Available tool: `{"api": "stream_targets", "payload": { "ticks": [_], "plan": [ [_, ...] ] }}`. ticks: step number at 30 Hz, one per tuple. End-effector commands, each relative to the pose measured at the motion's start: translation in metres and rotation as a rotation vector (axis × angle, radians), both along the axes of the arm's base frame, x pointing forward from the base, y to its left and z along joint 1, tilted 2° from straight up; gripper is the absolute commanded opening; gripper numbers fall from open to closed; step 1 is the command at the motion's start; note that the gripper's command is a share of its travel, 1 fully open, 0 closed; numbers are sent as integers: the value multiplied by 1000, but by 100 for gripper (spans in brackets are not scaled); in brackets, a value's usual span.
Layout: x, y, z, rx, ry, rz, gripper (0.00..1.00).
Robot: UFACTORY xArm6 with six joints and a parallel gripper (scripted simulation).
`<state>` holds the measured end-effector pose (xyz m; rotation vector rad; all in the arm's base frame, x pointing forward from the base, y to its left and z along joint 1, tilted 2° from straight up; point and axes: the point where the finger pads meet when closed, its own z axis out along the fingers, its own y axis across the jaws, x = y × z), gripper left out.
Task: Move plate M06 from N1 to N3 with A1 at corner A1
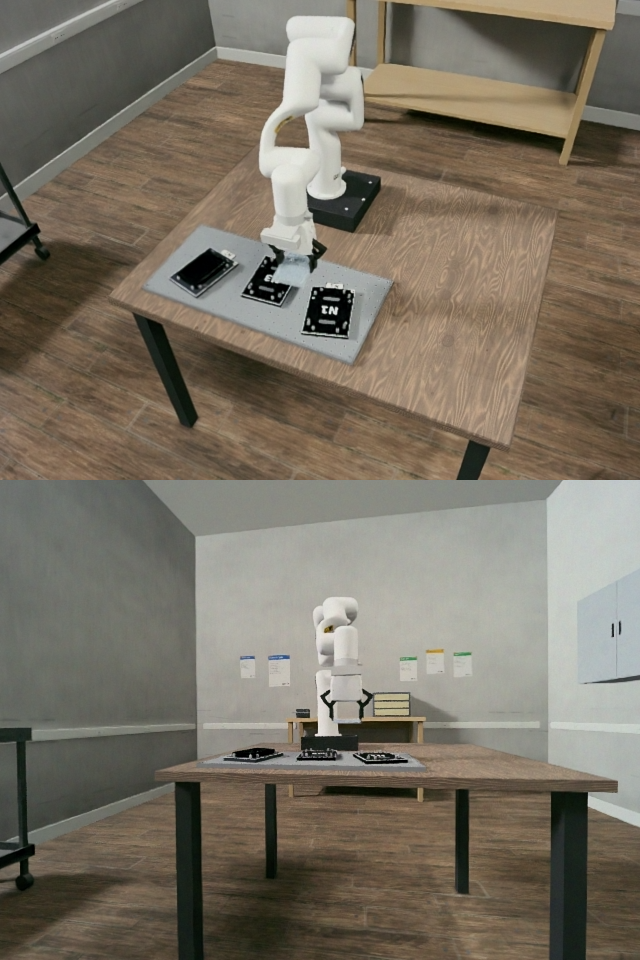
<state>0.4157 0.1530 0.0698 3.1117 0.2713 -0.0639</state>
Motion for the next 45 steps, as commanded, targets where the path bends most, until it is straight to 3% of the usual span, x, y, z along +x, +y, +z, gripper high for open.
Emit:
{"api": "stream_targets", "payload": {
  "ticks": [1, 18, 45],
  "plan": [
    [-1, -22, 3, 3, -6, 0, 0],
    [-9, -96, 4, 2, -6, 0, 0],
    [-9, -96, -1, 2, -6, 0, 0]
  ]
}}
